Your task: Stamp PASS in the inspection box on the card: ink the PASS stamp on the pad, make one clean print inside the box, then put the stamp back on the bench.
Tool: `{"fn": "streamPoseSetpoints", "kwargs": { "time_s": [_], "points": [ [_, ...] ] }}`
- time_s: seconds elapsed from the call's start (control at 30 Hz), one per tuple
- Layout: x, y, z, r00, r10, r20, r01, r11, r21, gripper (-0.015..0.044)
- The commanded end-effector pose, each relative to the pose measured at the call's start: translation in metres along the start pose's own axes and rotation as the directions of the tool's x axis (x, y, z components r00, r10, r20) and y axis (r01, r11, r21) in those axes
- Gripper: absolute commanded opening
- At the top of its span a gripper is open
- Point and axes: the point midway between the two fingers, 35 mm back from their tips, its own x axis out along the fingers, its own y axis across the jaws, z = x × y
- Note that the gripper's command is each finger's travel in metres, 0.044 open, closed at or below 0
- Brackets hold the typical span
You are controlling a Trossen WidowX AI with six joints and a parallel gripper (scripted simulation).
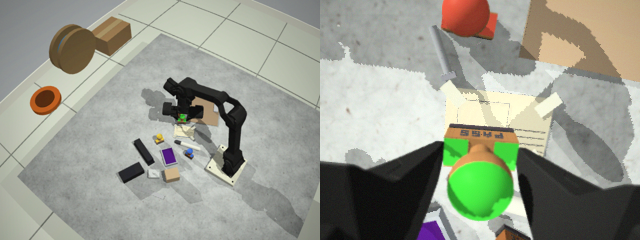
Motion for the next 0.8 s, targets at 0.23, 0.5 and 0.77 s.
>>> {"fn": "streamPoseSetpoints", "kwargs": {
  "time_s": [0.23, 0.5, 0.77],
  "points": [
    [0.010, -0.001, 0.000, 1.000, -0.009, -0.004, 0.009, 1.000, 0.003, 0.0000],
    [0.016, 0.000, 0.000, 1.000, -0.009, -0.003, 0.009, 1.000, 0.003, 0.0000],
    [0.021, 0.000, 0.000, 1.000, -0.009, -0.003, 0.009, 1.000, 0.003, 0.0000]
  ]
}}
